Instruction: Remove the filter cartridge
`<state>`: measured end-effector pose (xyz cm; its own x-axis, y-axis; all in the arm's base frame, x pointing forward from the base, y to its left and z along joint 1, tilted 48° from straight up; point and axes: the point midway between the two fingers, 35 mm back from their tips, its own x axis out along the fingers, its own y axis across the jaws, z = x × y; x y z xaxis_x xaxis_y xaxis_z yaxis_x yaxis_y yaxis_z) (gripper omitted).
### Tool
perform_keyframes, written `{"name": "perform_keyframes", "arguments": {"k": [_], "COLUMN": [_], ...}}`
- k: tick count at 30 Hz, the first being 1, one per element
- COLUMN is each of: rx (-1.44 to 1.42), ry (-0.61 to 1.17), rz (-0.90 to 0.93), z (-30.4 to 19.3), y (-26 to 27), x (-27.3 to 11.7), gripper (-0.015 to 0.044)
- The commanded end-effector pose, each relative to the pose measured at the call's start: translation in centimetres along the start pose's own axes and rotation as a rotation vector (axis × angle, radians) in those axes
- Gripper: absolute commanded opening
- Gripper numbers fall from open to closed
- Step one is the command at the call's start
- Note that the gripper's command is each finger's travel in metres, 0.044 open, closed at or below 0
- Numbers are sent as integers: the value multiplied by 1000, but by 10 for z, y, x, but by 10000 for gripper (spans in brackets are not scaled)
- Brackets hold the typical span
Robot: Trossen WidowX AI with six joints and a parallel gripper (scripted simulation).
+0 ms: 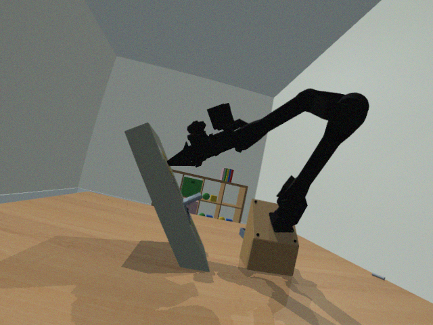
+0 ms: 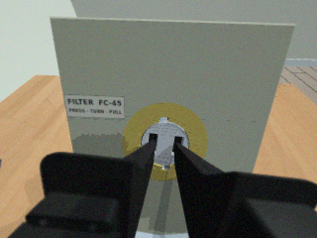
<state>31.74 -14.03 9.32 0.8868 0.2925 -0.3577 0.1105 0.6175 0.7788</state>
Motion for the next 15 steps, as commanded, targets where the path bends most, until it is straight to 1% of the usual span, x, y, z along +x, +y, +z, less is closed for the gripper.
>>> {"name": "perform_keyframes", "arguments": {"k": [1,15], "rx": [2,1], "ry": [-5,-5], "rz": [-5,-4], "z": [4,3], "y": [0,1], "x": [0,3], "gripper": [89,89]}}
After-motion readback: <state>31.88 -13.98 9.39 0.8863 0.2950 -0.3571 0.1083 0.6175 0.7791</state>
